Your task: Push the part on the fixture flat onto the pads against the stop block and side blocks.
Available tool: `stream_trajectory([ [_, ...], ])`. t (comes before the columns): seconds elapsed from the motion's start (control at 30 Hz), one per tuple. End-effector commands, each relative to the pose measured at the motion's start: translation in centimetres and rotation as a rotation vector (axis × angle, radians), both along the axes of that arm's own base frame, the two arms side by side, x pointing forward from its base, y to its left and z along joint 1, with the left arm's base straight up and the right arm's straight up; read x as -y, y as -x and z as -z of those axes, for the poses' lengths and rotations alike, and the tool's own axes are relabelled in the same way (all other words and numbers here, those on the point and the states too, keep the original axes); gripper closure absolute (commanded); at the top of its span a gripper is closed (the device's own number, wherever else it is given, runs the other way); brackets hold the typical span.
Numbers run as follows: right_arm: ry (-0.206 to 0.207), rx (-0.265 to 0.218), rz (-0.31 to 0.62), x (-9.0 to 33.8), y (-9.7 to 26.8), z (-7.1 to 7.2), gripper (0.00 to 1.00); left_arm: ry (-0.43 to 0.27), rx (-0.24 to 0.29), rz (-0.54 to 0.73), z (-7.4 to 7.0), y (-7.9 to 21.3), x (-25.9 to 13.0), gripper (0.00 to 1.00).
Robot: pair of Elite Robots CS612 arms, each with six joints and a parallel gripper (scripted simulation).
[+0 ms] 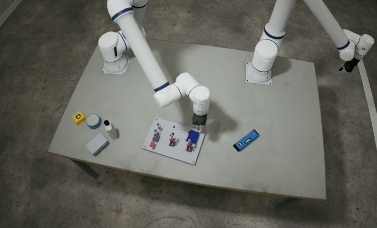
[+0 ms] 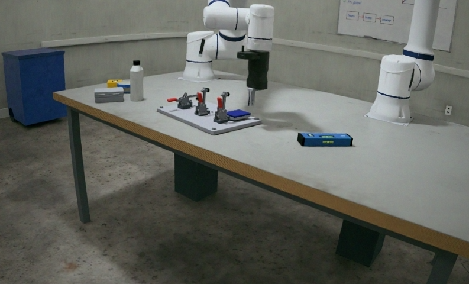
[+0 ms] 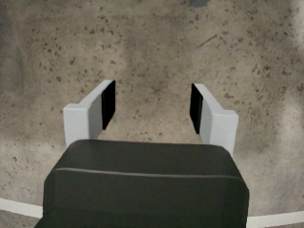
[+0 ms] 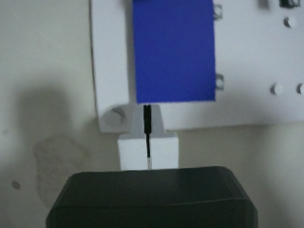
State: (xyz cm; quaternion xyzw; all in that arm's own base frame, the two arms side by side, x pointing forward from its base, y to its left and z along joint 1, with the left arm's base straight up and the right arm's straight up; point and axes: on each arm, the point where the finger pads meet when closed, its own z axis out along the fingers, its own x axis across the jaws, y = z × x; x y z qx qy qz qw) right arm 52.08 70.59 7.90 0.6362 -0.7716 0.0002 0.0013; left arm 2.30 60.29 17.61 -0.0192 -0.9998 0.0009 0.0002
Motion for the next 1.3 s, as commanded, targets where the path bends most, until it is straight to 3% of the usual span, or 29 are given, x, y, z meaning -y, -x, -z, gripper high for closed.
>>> stream_trajectory([
  [0.0, -0.002, 0.002, 0.0, 0.8, 1.6, -0.2, 1.0, -0.002, 0.0, 0.0, -0.1, 0.0, -0.1, 0.0],
  [0.7, -0.002, 0.002, 0.0, 1.6, 3.2, 0.0, 1.0, -0.002, 0.0, 0.0, -0.1, 0.0, -0.1, 0.0],
  [0.9, -0.002, 0.002, 0.0, 1.6, 3.2, 0.4, 1.0, -0.002, 0.0, 0.0, -0.1, 0.0, -0.1, 0.0],
  [1.27, -0.002, 0.002, 0.0, 1.6, 3.2, 2.6, 1.0, -0.002, 0.0, 0.0, -0.1, 0.0, -0.1, 0.0],
])
